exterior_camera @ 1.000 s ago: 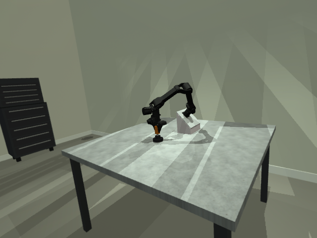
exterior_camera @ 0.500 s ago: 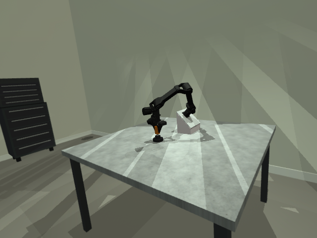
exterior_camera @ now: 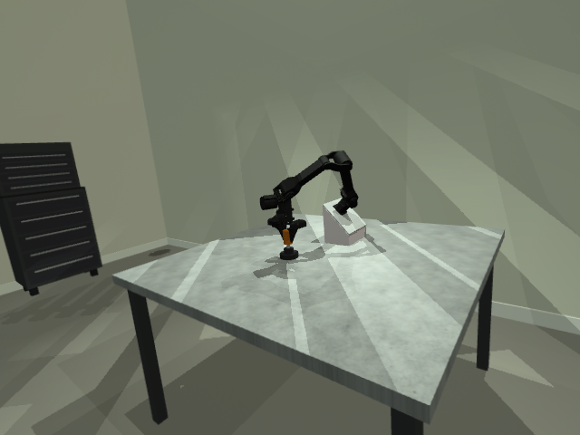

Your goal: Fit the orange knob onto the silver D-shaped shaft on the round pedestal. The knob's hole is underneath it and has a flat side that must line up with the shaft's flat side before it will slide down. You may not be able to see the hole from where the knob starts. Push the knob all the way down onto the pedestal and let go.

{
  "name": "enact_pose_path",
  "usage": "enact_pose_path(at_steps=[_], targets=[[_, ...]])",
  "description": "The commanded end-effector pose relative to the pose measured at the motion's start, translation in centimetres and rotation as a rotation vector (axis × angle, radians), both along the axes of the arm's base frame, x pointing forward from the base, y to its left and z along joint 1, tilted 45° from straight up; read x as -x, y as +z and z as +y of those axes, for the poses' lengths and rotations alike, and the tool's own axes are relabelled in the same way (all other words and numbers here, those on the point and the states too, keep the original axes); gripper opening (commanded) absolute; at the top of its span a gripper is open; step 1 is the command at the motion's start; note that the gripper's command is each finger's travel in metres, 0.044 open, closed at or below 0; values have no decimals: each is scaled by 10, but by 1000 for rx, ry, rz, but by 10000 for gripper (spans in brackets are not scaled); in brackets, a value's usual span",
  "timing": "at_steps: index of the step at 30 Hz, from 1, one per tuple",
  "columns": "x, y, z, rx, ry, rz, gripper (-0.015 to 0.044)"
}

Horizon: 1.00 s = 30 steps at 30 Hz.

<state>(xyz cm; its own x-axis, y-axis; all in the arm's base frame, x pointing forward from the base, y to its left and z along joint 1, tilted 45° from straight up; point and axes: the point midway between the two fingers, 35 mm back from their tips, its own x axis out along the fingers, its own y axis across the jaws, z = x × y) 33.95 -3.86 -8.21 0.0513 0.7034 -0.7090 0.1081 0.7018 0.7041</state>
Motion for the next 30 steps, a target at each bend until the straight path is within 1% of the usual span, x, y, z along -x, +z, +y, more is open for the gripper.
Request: enact_pose_path(at_steps=[1, 25, 30], targets=[[1, -2, 1, 4, 44, -43, 0], [0, 1, -1, 4, 44, -43, 0], [0, 0, -1, 10, 133, -131, 0]])
